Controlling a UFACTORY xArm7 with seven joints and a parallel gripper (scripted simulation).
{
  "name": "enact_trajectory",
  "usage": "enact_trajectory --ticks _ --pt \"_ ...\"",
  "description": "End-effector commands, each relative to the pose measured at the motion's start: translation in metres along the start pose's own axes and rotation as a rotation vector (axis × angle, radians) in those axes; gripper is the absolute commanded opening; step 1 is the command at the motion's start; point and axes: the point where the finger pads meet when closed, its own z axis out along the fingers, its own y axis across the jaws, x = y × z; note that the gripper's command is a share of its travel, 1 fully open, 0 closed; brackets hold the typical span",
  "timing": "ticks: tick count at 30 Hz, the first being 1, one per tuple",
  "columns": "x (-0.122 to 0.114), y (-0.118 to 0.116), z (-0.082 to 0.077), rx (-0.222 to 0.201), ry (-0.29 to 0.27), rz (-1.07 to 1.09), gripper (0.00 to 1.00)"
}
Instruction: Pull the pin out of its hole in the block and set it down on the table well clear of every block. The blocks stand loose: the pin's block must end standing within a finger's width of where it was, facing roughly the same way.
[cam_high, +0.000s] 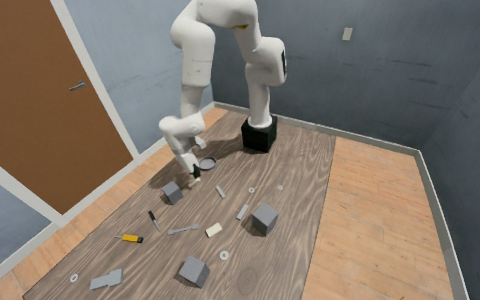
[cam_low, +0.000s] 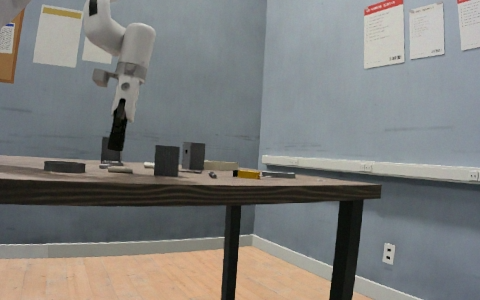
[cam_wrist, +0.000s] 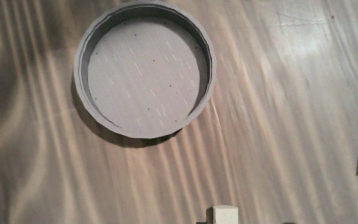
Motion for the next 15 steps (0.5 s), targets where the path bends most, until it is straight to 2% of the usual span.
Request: enact_trajectory --ticks 1,15 --pt "-0.001 0.000 -0.002 0.000 -0.004 0.000 0.39" --pt "0.003 0.005 -0.023 -0.013 0.001 -0.003 0.39"
